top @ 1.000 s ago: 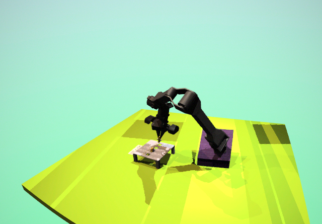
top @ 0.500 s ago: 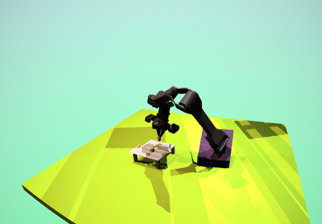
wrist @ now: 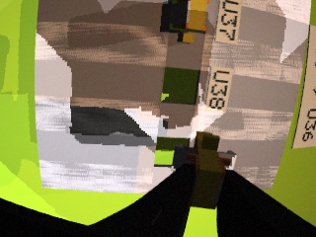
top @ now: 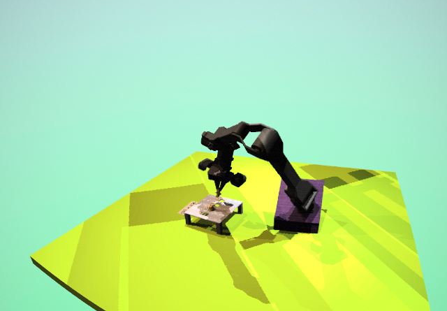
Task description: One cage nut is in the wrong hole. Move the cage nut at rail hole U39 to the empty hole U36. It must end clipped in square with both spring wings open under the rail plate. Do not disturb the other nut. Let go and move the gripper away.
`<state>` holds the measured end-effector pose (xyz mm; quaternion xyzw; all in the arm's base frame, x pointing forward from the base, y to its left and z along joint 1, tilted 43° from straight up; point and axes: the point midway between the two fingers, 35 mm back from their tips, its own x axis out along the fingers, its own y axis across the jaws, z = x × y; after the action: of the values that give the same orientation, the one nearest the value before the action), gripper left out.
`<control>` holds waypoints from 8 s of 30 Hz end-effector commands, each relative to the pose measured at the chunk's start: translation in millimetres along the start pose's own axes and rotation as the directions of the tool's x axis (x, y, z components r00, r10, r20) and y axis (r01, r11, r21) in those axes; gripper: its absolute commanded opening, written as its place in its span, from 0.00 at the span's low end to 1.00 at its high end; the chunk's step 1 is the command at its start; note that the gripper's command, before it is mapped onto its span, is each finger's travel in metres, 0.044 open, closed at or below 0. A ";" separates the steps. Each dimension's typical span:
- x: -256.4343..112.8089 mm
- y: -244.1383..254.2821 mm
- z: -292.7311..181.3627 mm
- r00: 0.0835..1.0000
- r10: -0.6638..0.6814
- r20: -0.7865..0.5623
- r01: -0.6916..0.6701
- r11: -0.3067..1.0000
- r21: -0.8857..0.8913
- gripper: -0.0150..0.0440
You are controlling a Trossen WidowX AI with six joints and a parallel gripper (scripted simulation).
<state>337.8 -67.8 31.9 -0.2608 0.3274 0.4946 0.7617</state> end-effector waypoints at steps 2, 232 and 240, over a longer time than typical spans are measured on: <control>-3.2 -1.6 36.8 1.000 -0.007 -0.003 0.007 1.000 -0.014 0.30; 34.9 1.2 104.1 0.971 0.237 0.004 -0.237 0.971 -0.023 0.30; 35.1 1.6 104.1 0.975 0.224 0.004 -0.224 0.974 -0.022 0.30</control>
<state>372.7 27.7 72.1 -0.2293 0.3467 0.5841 0.6972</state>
